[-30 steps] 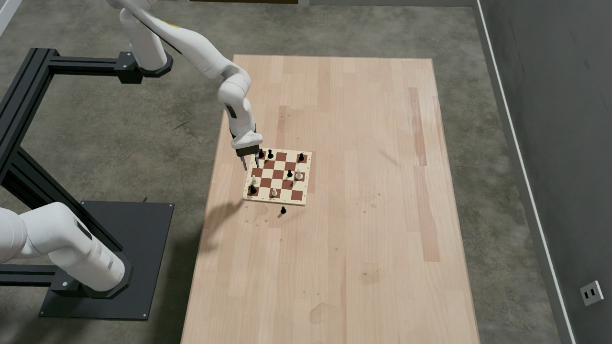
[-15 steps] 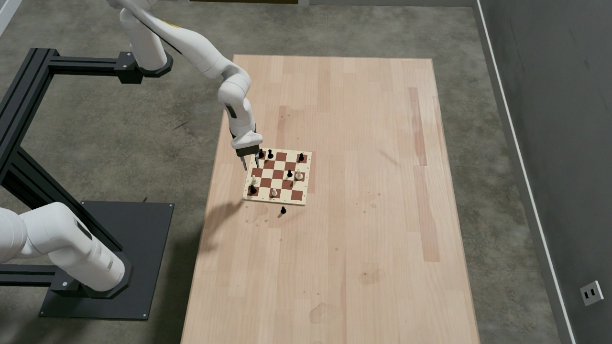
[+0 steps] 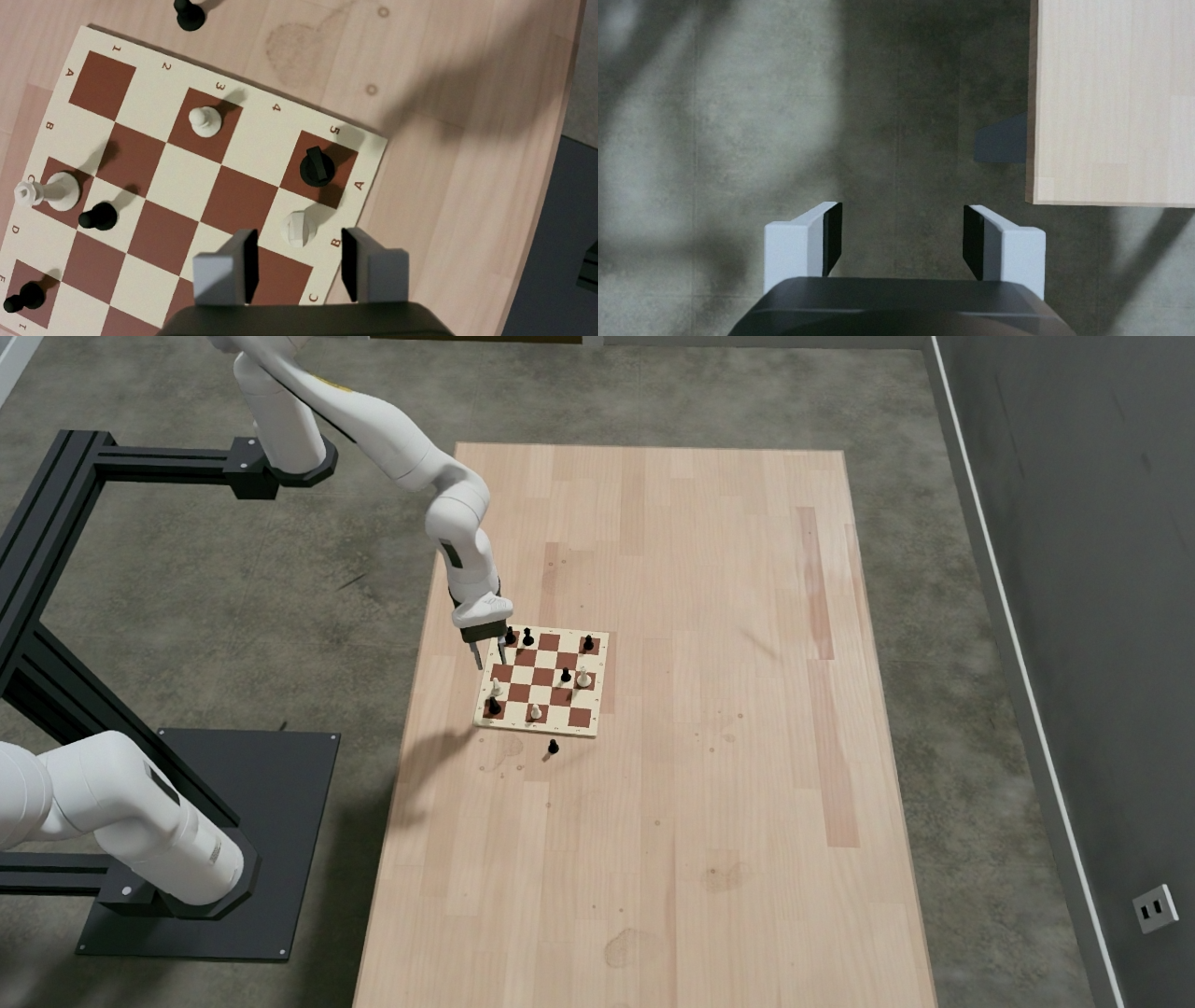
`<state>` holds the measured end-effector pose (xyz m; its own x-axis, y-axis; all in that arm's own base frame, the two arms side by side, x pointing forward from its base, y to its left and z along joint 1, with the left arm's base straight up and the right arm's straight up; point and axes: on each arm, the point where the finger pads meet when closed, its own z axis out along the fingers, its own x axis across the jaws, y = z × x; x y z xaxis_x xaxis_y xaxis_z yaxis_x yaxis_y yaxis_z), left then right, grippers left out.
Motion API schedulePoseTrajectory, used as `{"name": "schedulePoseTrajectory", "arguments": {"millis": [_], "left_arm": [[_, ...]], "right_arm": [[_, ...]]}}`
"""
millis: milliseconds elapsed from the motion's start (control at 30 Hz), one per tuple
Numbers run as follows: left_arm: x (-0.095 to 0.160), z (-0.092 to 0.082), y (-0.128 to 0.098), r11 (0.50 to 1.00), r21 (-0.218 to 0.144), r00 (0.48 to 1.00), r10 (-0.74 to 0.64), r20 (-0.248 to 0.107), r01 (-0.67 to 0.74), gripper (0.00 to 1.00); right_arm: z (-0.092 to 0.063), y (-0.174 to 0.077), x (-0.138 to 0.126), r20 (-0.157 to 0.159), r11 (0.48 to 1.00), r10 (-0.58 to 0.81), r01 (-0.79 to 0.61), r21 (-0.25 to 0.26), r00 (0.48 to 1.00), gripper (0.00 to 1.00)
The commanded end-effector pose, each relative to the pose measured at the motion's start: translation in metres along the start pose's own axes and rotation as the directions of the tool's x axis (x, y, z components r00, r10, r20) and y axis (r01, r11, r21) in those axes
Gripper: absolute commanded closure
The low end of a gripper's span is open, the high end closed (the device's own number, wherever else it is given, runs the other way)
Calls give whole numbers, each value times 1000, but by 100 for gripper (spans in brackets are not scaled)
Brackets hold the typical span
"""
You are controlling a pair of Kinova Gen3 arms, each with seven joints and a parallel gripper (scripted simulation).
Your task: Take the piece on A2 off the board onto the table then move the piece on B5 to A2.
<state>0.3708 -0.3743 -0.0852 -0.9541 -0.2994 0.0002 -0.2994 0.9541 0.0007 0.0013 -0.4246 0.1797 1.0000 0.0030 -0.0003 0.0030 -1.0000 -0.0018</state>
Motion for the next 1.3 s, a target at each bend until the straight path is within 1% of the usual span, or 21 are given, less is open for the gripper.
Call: {"name": "schedulePoseTrajectory", "arguments": {"millis": [0, 233, 500, 567, 1067, 1267], "left_arm": [[0, -1, -1, 1000, 2, 1000, 0, 1, 0, 27], [0, 6, -1, 1000, 2, 1000, 0, 1, 0, 27], [-1, 17, -1, 1000, 2, 1000, 0, 1, 0, 27], [-1, 17, -1, 1000, 2, 1000, 0, 1, 0, 27], [-1, 40, 0, 1000, 2, 1000, 0, 1, 0, 27], [-1, 44, 0, 1000, 2, 1000, 0, 1, 0, 27]], "right_arm": [[-1, 0, 0, 0, 1000, 0, 0, -2, 1000, 0], [-1, 0, 0, 0, 1000, 0, 0, -2, 1000, 0], [-1, 0, 0, 0, 1000, 0, 0, -2, 1000, 0], [-1, 0, 0, 0, 1000, 0, 0, -2, 1000, 0], [-1, 0, 0, 0, 1000, 0, 0, -2, 1000, 0], [-1, 0, 0, 0, 1000, 0, 0, -2, 1000, 0]]}}
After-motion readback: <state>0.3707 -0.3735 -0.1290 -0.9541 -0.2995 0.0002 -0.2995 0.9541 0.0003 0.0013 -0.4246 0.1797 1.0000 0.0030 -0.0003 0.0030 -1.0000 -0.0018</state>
